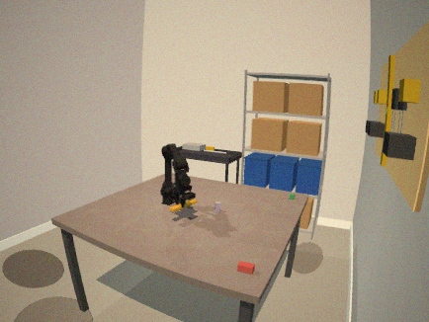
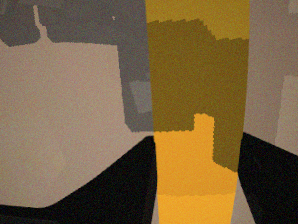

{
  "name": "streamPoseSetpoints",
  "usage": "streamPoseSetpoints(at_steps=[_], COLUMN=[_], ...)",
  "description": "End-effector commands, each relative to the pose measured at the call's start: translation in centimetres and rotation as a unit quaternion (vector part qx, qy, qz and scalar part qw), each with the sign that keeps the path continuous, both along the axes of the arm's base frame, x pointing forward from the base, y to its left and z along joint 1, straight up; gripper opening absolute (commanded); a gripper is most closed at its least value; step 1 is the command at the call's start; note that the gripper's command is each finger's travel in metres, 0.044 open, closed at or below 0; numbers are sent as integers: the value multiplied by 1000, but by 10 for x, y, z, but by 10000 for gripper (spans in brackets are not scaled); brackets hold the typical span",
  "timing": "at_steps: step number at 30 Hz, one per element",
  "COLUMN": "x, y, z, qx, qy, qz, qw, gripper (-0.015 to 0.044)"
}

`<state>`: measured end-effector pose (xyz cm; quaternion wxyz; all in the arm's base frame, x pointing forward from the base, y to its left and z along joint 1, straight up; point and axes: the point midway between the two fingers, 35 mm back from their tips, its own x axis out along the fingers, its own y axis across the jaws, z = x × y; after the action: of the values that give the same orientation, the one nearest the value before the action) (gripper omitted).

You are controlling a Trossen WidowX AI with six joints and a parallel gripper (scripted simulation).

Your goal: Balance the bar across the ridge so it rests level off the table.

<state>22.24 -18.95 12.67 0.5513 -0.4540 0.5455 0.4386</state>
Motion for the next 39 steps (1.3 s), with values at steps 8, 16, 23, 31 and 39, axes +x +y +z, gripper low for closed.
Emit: streamPoseSetpoints(at_steps=[8,16,23,31,39], x=[-4,11,29,49,68], y=[2,14,29,49,71], z=[29,31,32,33,34], qx=[-2,-2,-3,-3,-3], qy=[1,0,0,0,-1], qz=[2,31,68,110,151], qw=[1000,1000,998,994,989], gripper=[0,0,0,0,0])
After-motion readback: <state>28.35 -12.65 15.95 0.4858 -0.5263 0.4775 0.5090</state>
